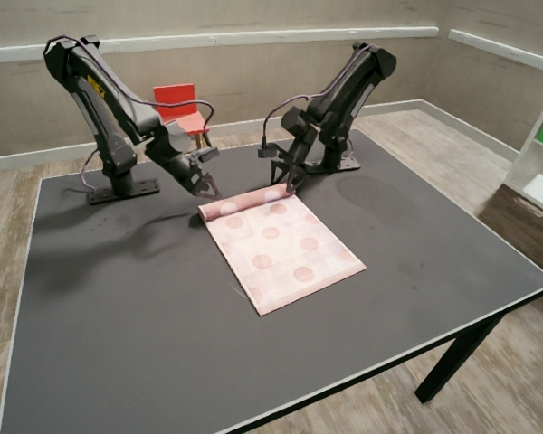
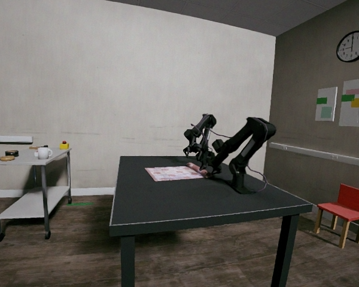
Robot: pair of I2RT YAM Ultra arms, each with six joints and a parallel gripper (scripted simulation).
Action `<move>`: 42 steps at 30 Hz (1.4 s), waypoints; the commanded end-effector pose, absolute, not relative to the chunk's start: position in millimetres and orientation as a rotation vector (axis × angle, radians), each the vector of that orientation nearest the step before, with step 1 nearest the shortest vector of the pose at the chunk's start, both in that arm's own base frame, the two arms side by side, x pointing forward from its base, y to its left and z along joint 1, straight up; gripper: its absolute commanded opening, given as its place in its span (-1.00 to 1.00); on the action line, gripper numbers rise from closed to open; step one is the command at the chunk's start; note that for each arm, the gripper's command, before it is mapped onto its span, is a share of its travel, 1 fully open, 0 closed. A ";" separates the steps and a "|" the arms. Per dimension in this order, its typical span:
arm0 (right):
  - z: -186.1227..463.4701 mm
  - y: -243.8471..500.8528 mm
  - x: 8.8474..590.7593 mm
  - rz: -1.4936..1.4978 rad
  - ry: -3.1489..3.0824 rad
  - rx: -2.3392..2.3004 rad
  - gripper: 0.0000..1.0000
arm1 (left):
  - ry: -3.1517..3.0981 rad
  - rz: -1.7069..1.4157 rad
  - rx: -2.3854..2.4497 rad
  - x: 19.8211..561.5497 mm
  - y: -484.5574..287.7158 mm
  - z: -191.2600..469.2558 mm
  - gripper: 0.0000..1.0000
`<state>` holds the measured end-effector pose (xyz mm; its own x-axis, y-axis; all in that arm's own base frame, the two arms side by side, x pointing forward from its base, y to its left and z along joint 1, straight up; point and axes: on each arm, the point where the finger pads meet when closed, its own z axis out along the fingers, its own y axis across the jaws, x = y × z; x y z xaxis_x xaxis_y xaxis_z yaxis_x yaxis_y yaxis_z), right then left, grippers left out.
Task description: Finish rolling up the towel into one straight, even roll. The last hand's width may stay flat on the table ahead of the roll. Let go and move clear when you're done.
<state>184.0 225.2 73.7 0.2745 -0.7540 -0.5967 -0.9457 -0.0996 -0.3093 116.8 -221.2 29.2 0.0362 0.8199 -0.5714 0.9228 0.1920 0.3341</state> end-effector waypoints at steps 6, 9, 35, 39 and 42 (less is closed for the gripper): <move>83.4 232.7 189.2 0.371 1.483 -1.895 0.96 | 1.765 -0.212 1.603 119.9 -232.2 26.0 0.79; 83.4 232.7 189.2 0.371 1.483 -1.895 0.96 | 1.765 -0.212 1.603 119.9 -232.2 25.1 0.70; 83.4 232.7 189.2 0.371 1.483 -1.895 0.96 | 1.765 -0.212 1.603 119.9 -232.2 20.5 -0.45; 83.4 232.7 189.2 0.371 1.483 -1.895 0.96 | 1.765 -0.212 1.603 119.9 -232.2 20.5 -0.52; 83.4 232.7 189.2 0.371 1.483 -1.895 0.96 | 1.765 -0.212 1.603 119.9 -232.2 20.5 -0.54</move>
